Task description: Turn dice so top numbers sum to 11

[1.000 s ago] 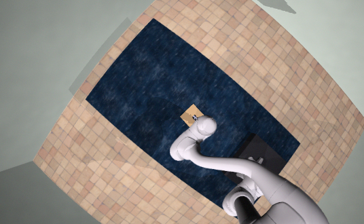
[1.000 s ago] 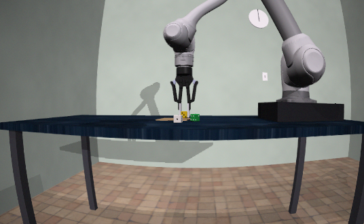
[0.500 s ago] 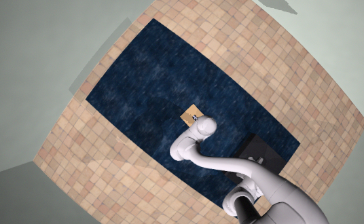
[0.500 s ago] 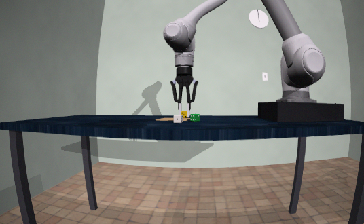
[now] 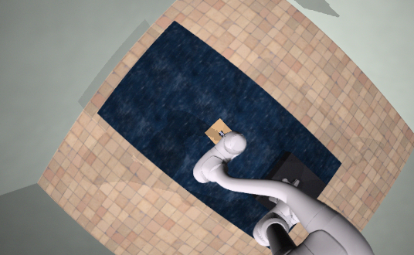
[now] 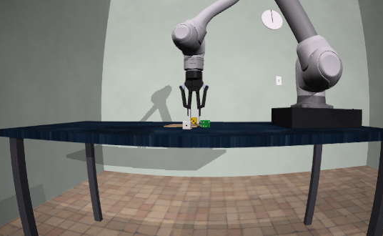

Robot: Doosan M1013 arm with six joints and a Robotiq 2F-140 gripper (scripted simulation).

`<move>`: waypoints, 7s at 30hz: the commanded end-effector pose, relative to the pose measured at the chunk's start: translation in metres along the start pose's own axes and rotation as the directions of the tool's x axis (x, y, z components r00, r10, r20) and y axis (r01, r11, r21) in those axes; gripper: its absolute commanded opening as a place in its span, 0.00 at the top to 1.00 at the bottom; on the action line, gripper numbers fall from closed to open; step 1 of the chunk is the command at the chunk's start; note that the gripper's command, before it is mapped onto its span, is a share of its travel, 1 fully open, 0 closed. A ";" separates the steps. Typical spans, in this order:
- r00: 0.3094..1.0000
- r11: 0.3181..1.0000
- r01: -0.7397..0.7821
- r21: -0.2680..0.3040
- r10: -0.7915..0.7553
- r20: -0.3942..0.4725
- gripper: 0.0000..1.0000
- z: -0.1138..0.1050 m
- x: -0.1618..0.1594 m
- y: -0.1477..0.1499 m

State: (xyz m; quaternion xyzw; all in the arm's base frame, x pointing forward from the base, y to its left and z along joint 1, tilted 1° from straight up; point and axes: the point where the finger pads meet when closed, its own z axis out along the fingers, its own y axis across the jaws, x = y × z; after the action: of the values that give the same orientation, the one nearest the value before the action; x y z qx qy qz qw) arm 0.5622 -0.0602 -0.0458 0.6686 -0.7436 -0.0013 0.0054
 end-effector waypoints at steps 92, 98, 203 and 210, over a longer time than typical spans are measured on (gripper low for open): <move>1.000 1.000 0.000 0.000 0.000 0.000 0.72 -0.034 0.000 0.000; 1.000 1.000 0.000 0.000 0.000 0.000 0.72 -0.066 0.000 0.000; -0.061 -0.061 -0.998 -0.001 0.998 0.000 0.72 -0.080 -0.184 0.003; -0.061 -0.061 -0.998 -0.001 0.998 0.000 0.72 -0.080 -0.184 0.003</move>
State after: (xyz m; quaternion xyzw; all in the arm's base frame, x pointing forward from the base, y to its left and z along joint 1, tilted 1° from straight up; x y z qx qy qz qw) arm 0.5798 0.1230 0.0334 -0.0834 -0.9965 0.0028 0.0047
